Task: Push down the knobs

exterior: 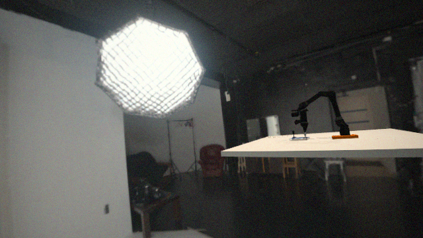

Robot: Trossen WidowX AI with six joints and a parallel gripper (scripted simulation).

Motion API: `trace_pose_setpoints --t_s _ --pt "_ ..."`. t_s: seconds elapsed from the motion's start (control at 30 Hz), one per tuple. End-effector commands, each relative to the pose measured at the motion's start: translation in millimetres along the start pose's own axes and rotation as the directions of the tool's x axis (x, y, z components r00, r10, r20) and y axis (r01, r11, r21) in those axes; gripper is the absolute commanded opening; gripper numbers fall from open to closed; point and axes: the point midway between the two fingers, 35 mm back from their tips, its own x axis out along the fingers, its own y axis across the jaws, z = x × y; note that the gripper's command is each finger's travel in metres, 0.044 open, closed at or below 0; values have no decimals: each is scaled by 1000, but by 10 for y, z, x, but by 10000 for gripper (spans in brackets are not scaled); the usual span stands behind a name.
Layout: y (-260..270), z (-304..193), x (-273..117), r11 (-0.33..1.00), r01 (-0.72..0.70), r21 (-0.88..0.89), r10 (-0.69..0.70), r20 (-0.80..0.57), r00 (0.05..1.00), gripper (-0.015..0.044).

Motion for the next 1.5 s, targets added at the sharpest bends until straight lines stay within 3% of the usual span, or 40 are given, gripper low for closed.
trace_pose_setpoints --t_s 0.0,1.47 --pt "1 23 142 1000 -4 -3 4 -16 1000 0" --pt "0 30 32 1000 -4 -3 4 -16 1000 0"
